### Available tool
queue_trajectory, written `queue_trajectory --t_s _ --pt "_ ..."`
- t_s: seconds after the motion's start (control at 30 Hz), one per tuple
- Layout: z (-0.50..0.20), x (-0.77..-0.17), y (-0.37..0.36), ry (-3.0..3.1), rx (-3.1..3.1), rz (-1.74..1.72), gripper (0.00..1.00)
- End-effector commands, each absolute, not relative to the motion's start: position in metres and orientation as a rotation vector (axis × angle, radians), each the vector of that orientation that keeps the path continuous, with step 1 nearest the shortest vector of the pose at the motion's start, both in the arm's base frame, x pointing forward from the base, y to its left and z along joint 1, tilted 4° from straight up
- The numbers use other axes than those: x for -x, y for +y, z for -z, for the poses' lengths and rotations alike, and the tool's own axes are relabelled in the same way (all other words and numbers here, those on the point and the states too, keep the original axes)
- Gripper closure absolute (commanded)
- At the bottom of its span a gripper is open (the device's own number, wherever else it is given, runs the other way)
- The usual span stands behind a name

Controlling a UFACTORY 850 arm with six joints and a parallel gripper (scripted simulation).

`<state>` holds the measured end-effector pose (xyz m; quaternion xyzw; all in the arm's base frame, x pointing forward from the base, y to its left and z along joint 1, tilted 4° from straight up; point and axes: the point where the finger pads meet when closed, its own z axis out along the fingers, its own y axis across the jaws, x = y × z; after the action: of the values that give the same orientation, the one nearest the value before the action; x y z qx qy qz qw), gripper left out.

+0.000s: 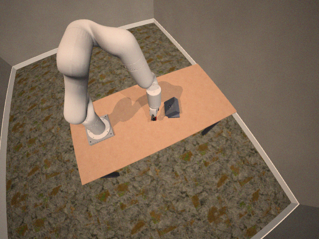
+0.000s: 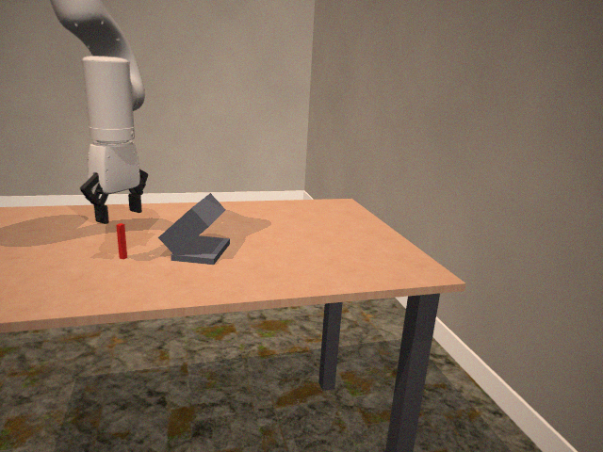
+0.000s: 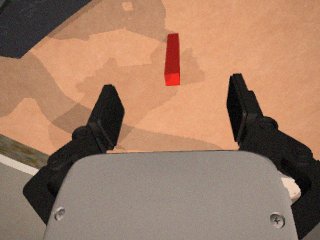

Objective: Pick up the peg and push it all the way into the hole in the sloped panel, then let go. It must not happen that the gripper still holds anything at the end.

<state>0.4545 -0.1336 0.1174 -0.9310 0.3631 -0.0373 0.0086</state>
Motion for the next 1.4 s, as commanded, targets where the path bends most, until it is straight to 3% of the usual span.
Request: queue_trajectory --t_s 0.0,0.9,1.13,1.2,1.37 --pt "-0.111 -0.456 -0.134 1.134 2.909 0.119 0.00" --pt "-0.085 -0.458 -0.134 1.134 2.909 0.119 0.00" --pt "-0.087 -0.458 -0.134 1.134 2.909 0.119 0.53" --pt "-0.087 -0.458 -0.134 1.134 2.909 0.119 0.53" --pt "-0.087 -0.458 -0.134 1.134 2.909 0.119 0.91"
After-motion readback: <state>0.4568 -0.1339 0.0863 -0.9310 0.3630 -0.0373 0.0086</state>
